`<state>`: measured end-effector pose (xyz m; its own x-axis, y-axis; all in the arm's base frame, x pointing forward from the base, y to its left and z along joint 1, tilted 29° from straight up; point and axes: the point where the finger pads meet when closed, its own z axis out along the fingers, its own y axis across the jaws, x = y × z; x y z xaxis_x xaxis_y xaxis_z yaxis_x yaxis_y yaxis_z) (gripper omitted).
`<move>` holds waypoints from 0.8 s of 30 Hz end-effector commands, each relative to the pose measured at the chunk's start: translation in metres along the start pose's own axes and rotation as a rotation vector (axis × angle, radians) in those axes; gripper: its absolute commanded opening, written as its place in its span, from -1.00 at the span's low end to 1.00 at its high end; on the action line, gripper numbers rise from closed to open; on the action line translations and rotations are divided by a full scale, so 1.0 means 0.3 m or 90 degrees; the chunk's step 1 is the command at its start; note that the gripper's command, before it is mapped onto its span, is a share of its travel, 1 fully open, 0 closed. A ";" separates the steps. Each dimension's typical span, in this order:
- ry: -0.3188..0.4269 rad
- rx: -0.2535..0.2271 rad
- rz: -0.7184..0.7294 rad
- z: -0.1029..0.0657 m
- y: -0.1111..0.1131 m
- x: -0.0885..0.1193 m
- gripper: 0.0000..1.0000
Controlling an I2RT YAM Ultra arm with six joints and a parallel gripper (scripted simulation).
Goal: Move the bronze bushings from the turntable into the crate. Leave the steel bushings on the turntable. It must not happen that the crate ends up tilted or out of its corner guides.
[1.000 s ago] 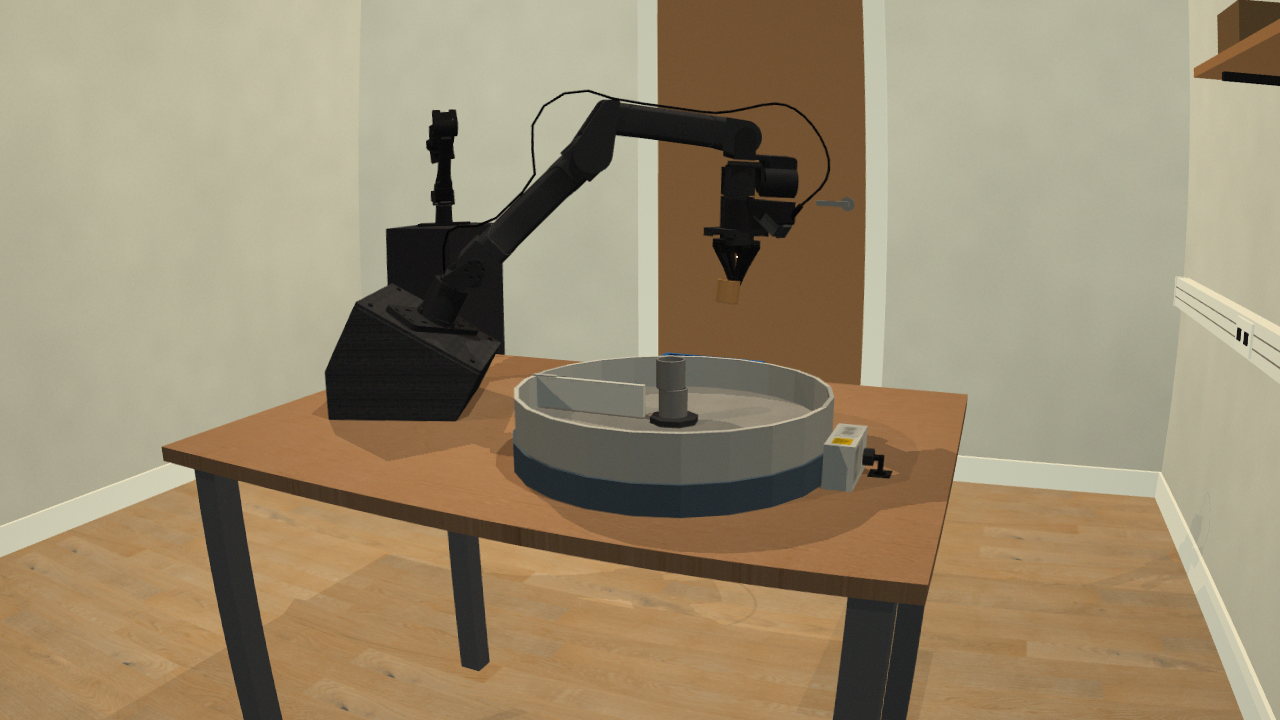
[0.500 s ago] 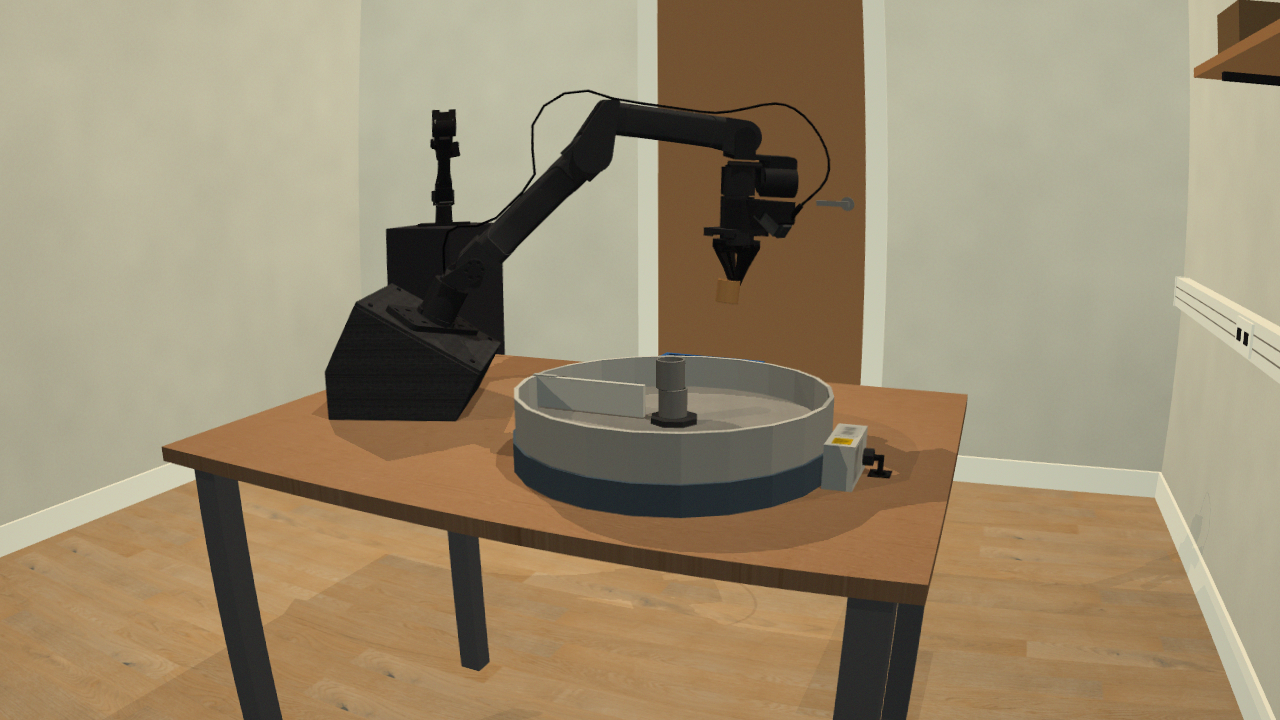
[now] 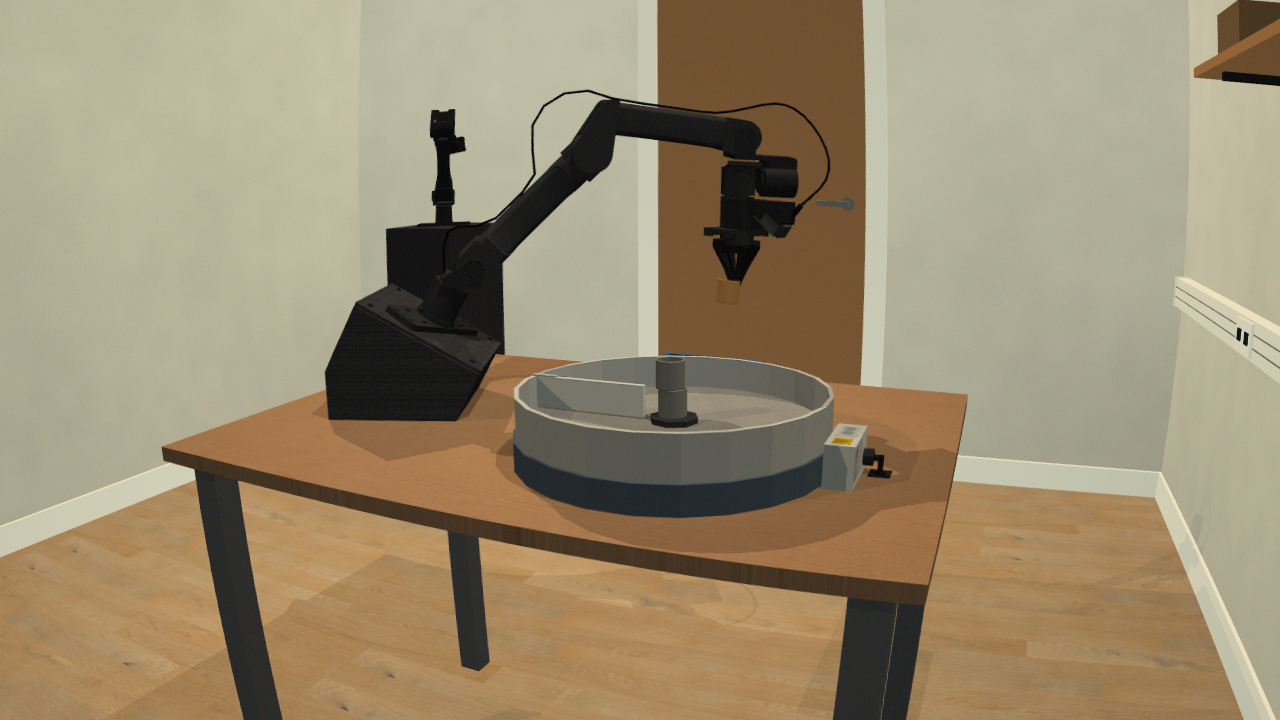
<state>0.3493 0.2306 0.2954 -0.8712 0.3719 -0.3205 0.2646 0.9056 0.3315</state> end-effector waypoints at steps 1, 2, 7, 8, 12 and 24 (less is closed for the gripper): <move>-0.036 -0.031 0.008 -0.090 0.012 -0.029 -1.00; -0.044 -0.040 0.009 -0.088 0.024 -0.039 -1.00; -0.030 -0.018 0.008 -0.015 -0.002 -0.032 -1.00; -0.030 -0.018 0.007 -0.003 -0.002 -0.033 -1.00; -0.030 -0.018 0.003 0.024 0.001 -0.031 -1.00; -0.013 -0.007 0.002 0.295 0.002 -0.028 -1.00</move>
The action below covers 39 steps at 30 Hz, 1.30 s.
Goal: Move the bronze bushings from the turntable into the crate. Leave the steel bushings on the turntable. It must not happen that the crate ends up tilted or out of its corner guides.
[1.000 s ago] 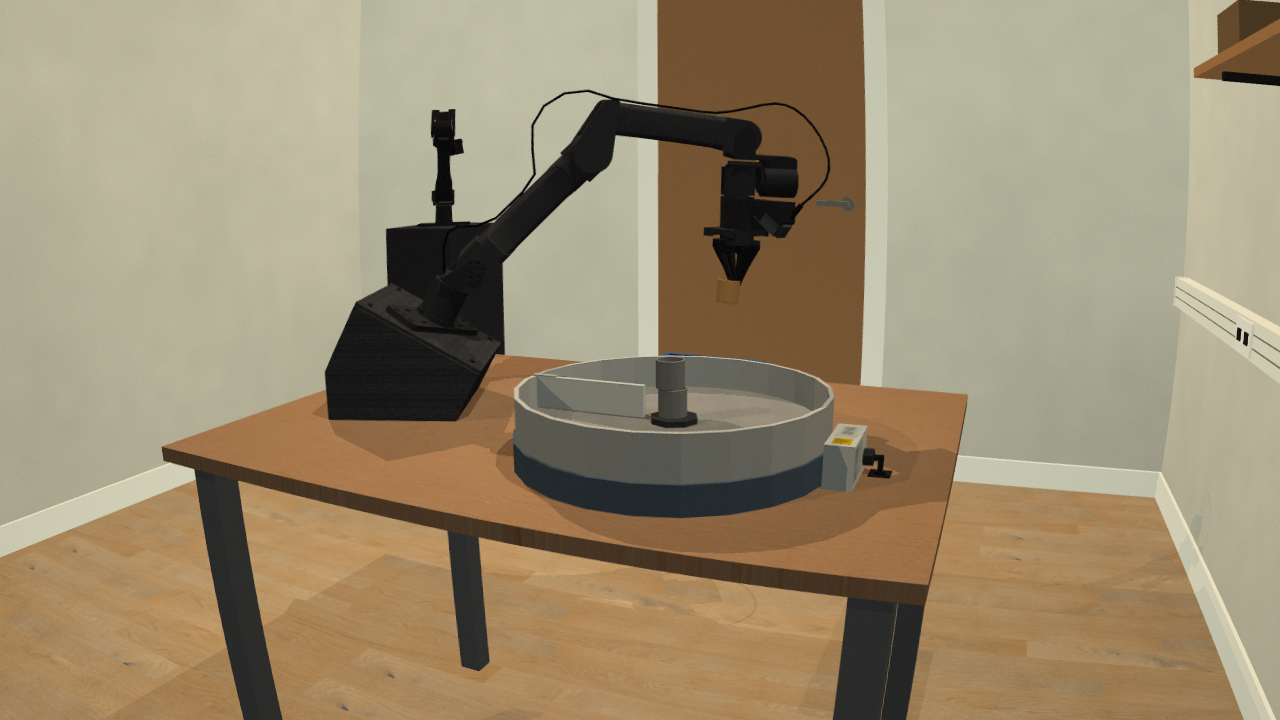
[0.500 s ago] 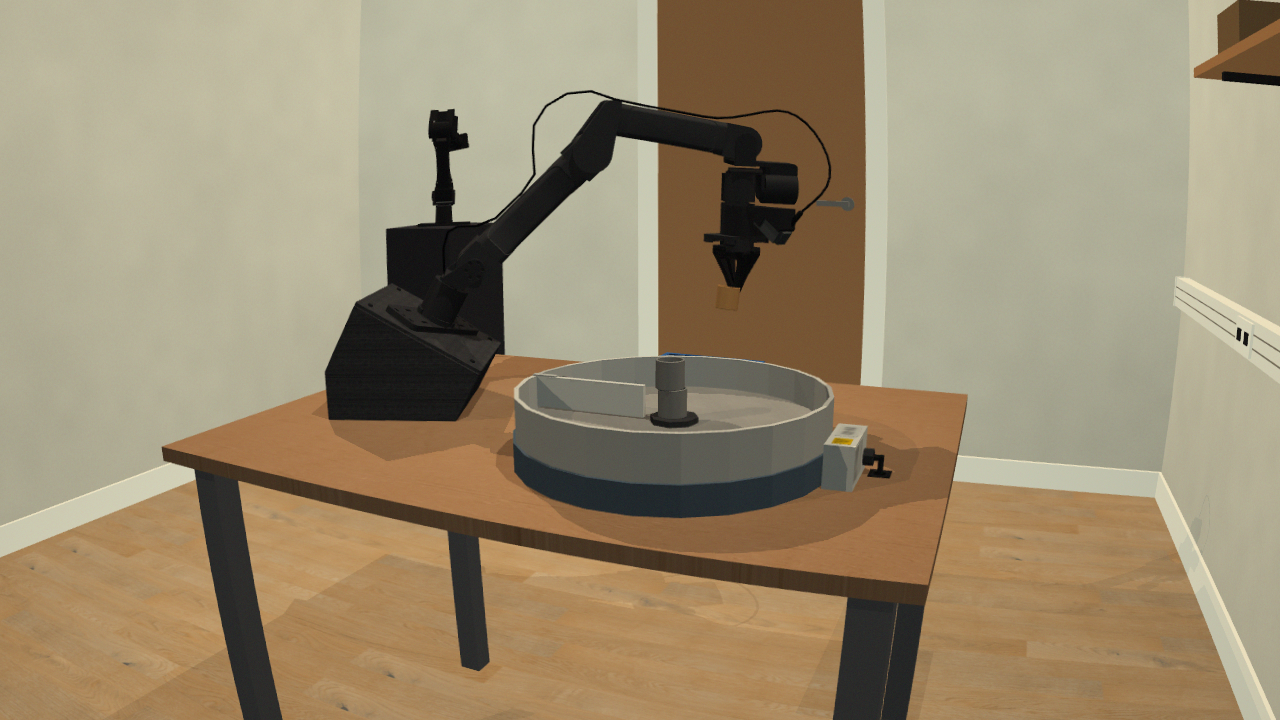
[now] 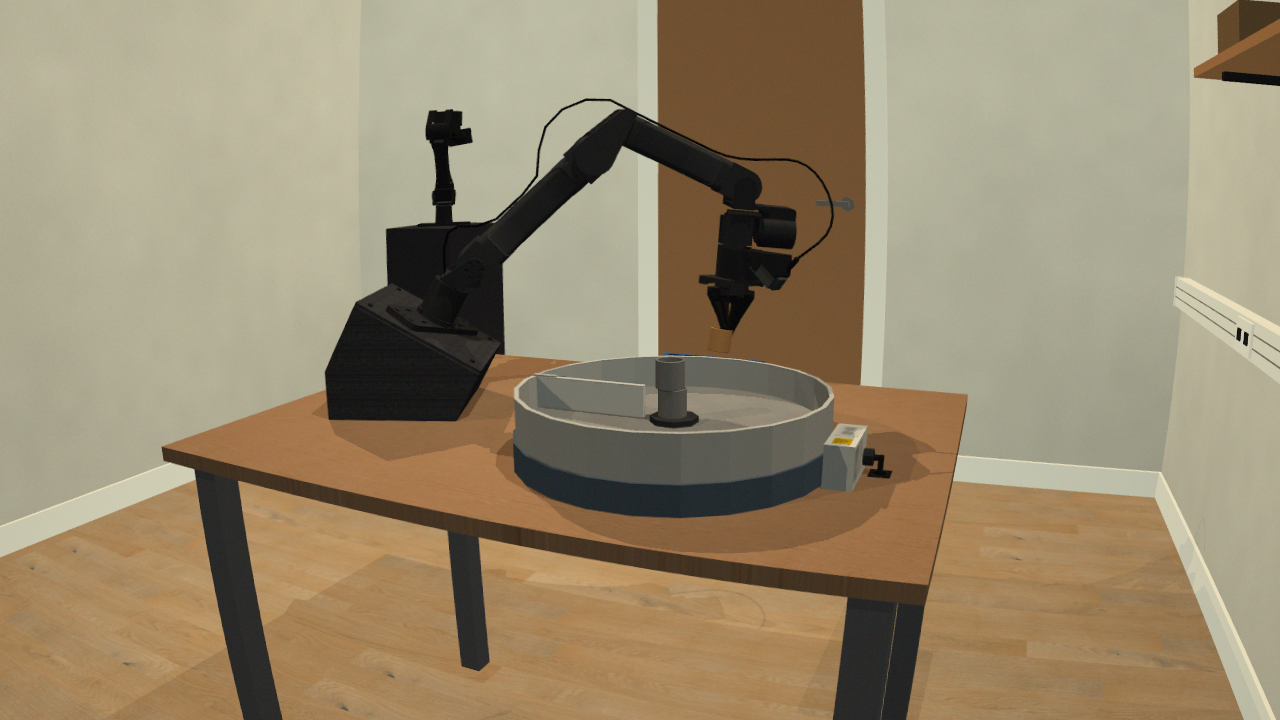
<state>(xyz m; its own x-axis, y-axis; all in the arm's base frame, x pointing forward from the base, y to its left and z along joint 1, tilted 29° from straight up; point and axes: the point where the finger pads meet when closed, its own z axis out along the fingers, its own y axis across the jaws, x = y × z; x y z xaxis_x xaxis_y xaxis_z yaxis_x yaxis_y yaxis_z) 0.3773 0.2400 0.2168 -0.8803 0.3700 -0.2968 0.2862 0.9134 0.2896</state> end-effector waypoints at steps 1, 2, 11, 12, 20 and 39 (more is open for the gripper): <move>-0.039 -0.050 0.002 -0.010 0.041 -0.051 -1.00; -0.040 -0.053 0.002 -0.007 0.044 -0.051 -1.00; -0.055 -0.076 0.000 -0.031 0.083 -0.069 -1.00; -0.055 -0.076 0.000 -0.031 0.083 -0.069 -1.00; -0.051 -0.071 0.000 -0.030 0.076 -0.064 -1.00; -0.051 -0.071 0.000 -0.030 0.076 -0.064 -1.00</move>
<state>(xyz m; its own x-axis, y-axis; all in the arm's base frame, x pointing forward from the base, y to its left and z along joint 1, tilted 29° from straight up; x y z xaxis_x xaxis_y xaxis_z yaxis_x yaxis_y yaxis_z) 0.3954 0.2498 0.2052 -0.8659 0.3782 -0.3274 0.2706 0.9046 0.3293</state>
